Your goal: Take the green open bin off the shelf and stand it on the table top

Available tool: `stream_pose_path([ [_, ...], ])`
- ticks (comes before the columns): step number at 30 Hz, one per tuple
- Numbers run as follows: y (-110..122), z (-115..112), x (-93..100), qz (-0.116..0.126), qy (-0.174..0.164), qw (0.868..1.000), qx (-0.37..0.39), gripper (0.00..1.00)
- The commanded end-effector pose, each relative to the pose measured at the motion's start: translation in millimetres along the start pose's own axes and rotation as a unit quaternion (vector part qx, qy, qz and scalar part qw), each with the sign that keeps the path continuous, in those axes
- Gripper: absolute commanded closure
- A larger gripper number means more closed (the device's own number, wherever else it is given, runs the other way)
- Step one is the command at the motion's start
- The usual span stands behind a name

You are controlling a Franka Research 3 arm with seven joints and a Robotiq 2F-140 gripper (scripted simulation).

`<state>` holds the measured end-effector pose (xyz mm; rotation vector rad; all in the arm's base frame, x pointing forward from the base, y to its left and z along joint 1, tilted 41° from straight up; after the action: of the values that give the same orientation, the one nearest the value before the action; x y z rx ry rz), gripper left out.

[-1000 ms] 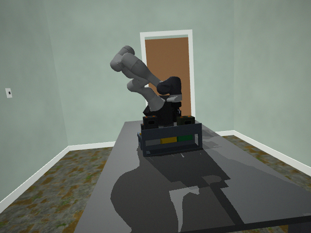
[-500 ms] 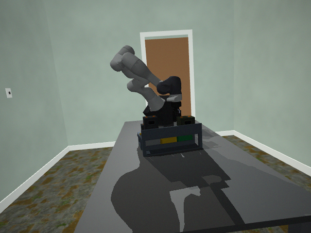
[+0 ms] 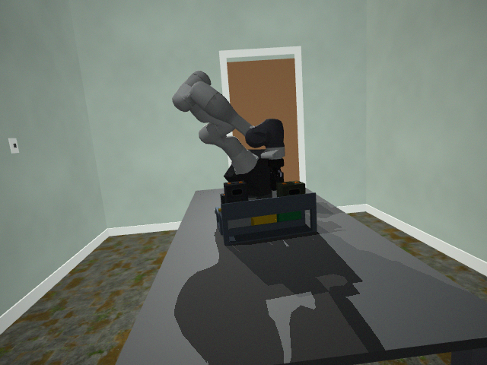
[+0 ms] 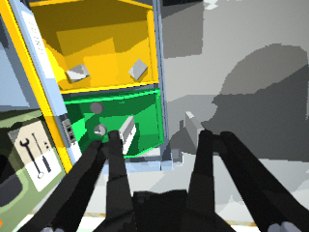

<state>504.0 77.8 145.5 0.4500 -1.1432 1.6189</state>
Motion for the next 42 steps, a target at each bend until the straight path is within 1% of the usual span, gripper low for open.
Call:
stream_pose_path([
  [1, 0, 0, 2.5, 0.001, -0.001, 1.0, 0.002, 0.43],
  [14, 0, -1, 3.1, 0.001, -0.001, 1.0, 0.002, 0.43],
  [19, 0, 0, -8.4, 0.001, -0.001, 1.0, 0.002, 0.43],
  [31, 0, 0, -8.4, 0.001, -0.001, 1.0, 0.002, 0.43],
  [36, 0, 1, -17.3, 0.001, -0.001, 1.0, 0.002, 0.43],
  [42, 0, 1, -17.3, 0.001, -0.001, 1.0, 0.002, 0.43],
])
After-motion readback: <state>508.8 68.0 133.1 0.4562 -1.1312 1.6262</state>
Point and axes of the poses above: the point where the finger pads meet when closed, its own x axis back along the fingers, its own y axis across the jaws, z = x × y, the point moved 8 cm from there along x, back along the fingers, and after that the axes turned 10 degrees about -x, right-handed, at the moved point
